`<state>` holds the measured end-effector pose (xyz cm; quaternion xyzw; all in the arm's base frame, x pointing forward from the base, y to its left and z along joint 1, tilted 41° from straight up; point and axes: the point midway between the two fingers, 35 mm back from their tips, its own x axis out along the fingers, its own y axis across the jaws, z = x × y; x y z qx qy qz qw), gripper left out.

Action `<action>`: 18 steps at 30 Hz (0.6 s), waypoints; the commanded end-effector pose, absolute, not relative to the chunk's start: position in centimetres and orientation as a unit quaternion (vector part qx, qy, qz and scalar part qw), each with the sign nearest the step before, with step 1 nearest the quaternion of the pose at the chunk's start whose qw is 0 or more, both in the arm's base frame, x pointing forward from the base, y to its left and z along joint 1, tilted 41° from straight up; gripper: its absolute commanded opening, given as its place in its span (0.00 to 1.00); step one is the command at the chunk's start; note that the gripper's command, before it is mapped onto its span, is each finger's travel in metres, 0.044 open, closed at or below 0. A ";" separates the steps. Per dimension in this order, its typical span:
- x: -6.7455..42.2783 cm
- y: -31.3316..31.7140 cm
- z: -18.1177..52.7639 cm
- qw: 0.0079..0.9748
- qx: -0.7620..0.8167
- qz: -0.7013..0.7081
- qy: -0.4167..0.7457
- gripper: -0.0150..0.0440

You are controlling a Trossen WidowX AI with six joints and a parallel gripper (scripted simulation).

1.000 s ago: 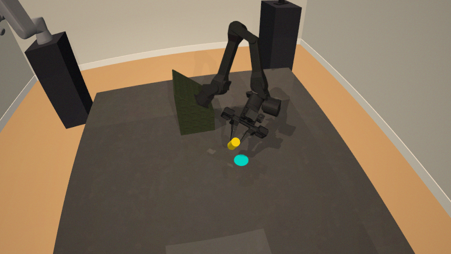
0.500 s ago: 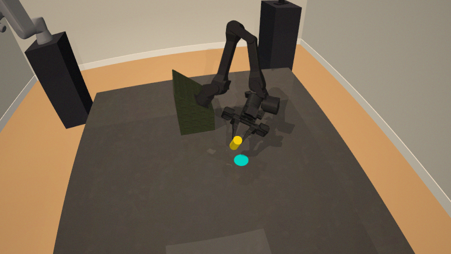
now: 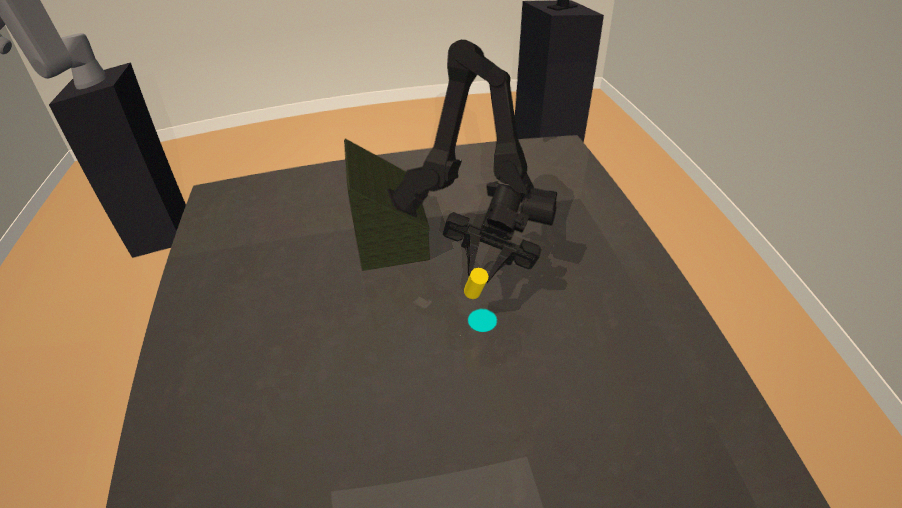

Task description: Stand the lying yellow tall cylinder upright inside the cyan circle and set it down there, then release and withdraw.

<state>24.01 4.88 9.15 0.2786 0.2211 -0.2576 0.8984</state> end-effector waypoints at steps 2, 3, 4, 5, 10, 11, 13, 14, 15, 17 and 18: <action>23.8 4.8 9.5 0.900 0.290 -0.258 0.200 0.43; 23.8 4.8 9.5 0.900 0.292 -0.258 0.197 0.43; 23.8 4.8 9.6 0.900 0.294 -0.257 0.193 0.43; 23.7 4.8 9.6 0.900 0.296 -0.257 0.190 0.43; 23.6 4.8 9.9 0.901 0.305 -0.256 0.172 0.43; 23.6 4.9 9.9 0.901 0.307 -0.255 0.169 0.43; 23.5 4.9 10.0 0.901 0.311 -0.255 0.162 0.43; 23.5 4.9 10.1 0.901 0.313 -0.254 0.158 0.43; 23.4 4.9 10.1 0.901 0.315 -0.254 0.155 0.43; 23.4 4.9 10.2 0.901 0.320 -0.253 0.148 0.43; 23.3 4.9 10.3 0.901 0.322 -0.252 0.145 0.43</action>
